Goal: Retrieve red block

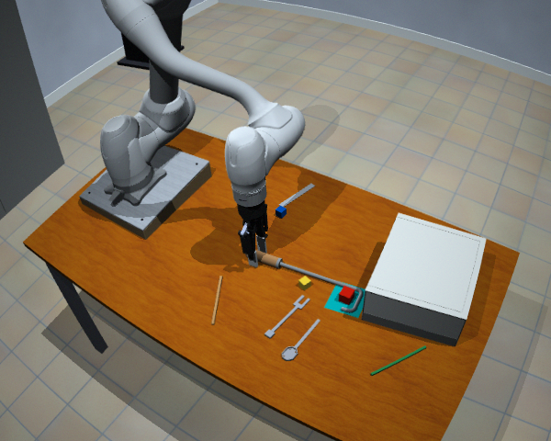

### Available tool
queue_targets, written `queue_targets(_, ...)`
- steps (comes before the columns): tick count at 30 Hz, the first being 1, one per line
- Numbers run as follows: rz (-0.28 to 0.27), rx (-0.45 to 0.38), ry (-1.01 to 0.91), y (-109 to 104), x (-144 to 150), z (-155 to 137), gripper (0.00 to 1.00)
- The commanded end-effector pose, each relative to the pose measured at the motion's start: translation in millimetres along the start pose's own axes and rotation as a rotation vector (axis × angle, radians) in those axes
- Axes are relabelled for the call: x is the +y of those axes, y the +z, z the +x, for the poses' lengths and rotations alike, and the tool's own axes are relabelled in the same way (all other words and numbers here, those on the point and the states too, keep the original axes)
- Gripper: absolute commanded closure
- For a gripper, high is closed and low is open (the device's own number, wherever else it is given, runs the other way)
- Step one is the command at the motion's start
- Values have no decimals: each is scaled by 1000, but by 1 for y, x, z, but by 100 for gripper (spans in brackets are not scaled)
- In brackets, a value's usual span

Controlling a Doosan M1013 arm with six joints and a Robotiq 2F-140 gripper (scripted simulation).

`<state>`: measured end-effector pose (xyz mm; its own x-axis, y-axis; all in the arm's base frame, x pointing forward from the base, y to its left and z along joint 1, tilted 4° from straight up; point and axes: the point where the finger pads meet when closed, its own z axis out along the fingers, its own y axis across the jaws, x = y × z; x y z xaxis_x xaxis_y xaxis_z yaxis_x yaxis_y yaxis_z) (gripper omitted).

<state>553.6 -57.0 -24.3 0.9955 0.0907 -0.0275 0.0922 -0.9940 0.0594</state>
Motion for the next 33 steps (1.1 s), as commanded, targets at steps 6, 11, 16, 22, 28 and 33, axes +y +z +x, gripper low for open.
queue_targets(6, 0, 0, 0, 0, 0, 0, 66)
queue_targets(11, 0, 0, 0, 0, 0, 0, 66)
queue_targets(16, 0, 0, 0, 0, 0, 0, 66)
queue_targets(22, 0, 0, 0, -1, 0, 0, 66)
queue_targets(28, 0, 0, 0, -5, 0, 0, 66)
queue_targets(33, 0, 0, 0, -14, 0, 0, 66)
